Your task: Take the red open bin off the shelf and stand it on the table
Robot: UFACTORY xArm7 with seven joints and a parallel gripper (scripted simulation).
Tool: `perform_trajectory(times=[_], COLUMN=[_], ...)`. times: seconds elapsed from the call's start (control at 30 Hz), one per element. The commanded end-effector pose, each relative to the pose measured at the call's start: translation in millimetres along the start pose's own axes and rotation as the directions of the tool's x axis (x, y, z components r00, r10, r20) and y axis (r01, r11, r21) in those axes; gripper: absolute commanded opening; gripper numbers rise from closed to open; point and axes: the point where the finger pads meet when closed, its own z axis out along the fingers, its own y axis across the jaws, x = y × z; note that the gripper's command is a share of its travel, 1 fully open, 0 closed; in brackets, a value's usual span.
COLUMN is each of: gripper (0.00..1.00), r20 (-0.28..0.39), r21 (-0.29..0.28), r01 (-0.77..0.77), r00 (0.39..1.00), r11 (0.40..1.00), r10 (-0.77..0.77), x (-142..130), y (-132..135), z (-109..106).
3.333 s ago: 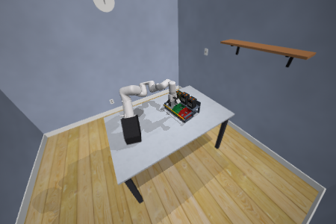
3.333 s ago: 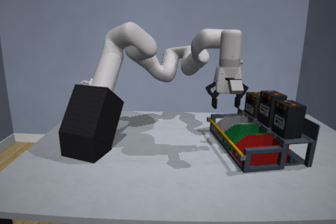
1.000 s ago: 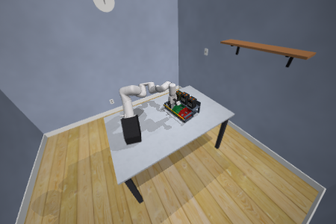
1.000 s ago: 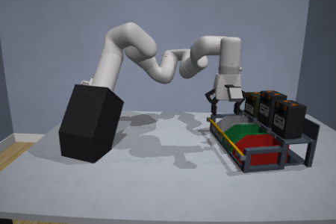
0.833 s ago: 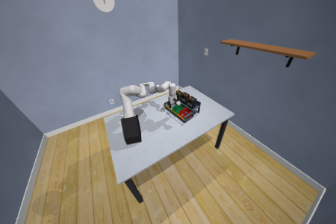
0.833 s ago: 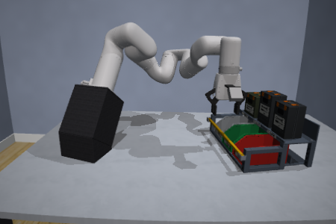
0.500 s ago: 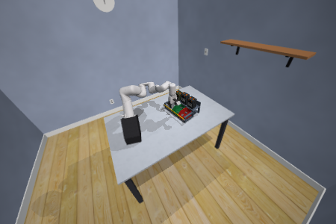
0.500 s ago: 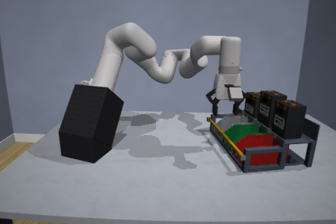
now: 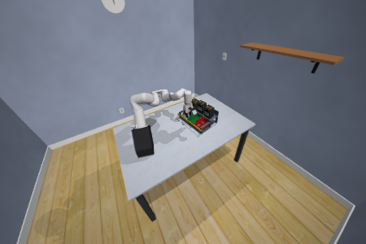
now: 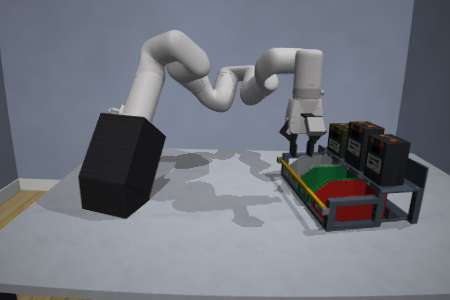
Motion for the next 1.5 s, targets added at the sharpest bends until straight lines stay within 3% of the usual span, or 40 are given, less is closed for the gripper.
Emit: perform_trajectory(times=[0.0, 0.53, 0.7, 1.1, 1.27, 1.47], gripper=[0.47, 0.47, 0.47, 0.47, 0.47, 0.47], r20=[-0.002, -0.002, -0.002, -0.002, -0.002, -0.002], r21=[0.004, 0.004, 0.004, 0.004, 0.004, 0.004], r01=[0.000, 0.000, 0.000, 0.000, 0.000, 0.000], r00=[1.000, 1.000, 1.000, 1.000, 1.000, 1.000], r11=[1.000, 1.000, 1.000, 1.000, 1.000, 1.000], r10=[0.000, 0.000, 0.000, 0.000, 0.000, 0.000], x=[0, 0, 0, 0, 1, 1], y=[-1, -1, -1, -1, -1, -1], z=[-2, -2, 28, 28, 73, 73])
